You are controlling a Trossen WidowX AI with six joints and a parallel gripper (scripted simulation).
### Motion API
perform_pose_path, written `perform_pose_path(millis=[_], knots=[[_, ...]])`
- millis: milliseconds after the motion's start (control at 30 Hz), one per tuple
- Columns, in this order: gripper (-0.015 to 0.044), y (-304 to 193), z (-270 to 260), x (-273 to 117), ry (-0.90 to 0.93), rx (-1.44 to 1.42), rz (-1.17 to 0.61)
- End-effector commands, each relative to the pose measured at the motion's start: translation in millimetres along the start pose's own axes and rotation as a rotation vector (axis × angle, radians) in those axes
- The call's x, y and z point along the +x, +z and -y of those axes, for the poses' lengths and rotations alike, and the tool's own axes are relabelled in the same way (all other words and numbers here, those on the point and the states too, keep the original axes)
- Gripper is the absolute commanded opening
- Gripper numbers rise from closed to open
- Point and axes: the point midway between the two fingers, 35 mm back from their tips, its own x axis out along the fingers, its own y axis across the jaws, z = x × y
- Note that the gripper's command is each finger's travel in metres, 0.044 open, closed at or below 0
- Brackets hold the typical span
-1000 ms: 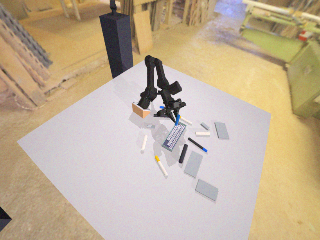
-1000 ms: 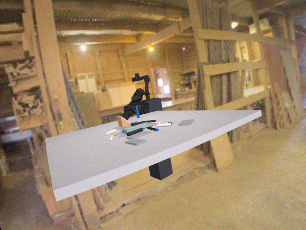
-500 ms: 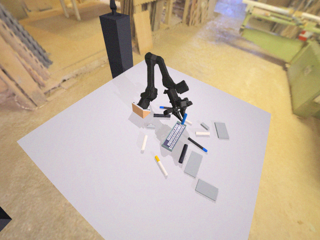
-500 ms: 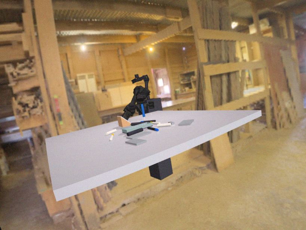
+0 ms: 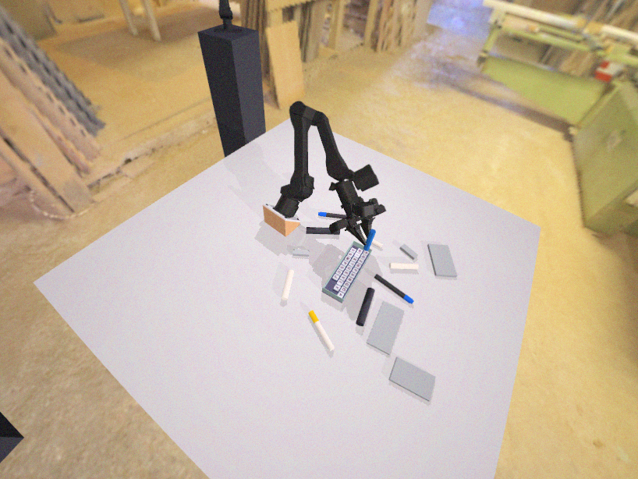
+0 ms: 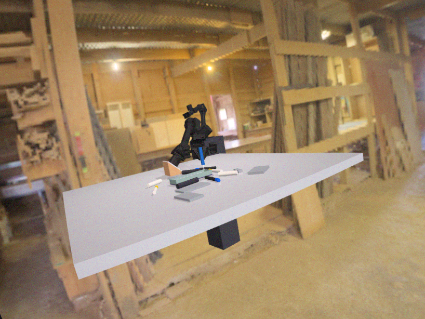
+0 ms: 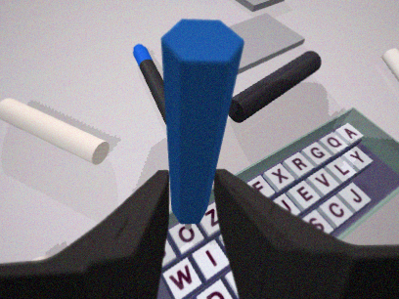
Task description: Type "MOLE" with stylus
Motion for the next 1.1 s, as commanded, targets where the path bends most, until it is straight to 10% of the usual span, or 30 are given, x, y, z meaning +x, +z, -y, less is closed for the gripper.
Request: perform_pose_path(millis=[0,1067], knots=[[0.0053,-1.0,1.0,1.9,-0.004,0.005,0.008],[0.0081,-16.4,1.2,12.4,-0.004,0.005,0.007]])
